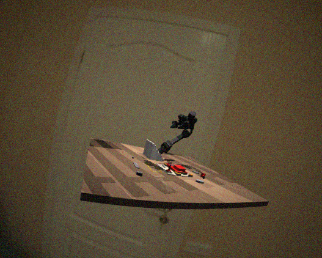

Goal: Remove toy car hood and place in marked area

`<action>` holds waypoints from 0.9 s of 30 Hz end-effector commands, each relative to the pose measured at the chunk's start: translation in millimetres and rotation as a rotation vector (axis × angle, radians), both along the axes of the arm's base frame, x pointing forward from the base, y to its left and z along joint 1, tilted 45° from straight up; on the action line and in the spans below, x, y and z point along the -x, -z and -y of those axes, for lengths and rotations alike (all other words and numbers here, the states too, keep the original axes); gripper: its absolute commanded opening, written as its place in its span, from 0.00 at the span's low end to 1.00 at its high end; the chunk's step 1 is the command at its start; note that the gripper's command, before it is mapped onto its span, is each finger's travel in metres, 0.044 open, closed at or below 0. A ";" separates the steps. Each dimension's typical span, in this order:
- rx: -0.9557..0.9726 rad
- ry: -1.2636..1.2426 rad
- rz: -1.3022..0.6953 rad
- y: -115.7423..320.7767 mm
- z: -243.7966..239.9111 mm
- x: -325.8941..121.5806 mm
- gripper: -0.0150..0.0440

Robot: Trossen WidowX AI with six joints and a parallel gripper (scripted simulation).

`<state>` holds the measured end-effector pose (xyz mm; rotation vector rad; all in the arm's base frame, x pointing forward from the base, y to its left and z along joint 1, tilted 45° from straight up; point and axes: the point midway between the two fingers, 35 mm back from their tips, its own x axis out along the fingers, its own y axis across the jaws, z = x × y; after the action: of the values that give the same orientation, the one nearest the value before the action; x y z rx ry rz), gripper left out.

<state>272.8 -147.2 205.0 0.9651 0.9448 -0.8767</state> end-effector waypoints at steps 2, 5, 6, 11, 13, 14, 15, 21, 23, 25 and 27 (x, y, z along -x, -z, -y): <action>-0.129 -0.420 -0.085 31.2 -50.7 -29.2 1.00; -0.215 -0.674 -0.111 48.9 -85.1 -41.4 1.00; -0.247 -0.762 -0.115 54.7 -97.6 -44.6 1.00; -0.421 -1.184 -0.092 80.9 -161.8 -53.8 1.00; -0.495 -1.337 -0.061 89.9 -187.1 -54.5 1.00; -0.533 -1.409 -0.041 94.1 -199.6 -54.2 1.00; -0.571 -1.478 -0.018 98.1 -211.9 -53.7 1.00; -0.626 -1.572 0.020 104.9 -228.1 -52.2 1.00; -0.626 -1.572 0.020 104.9 -228.1 -52.2 1.00; -0.626 -1.572 0.020 104.9 -228.1 -52.2 1.00; -0.626 -1.572 0.020 105.2 -228.4 -52.2 1.00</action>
<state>324.4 79.0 99.9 0.4342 1.5779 0.7720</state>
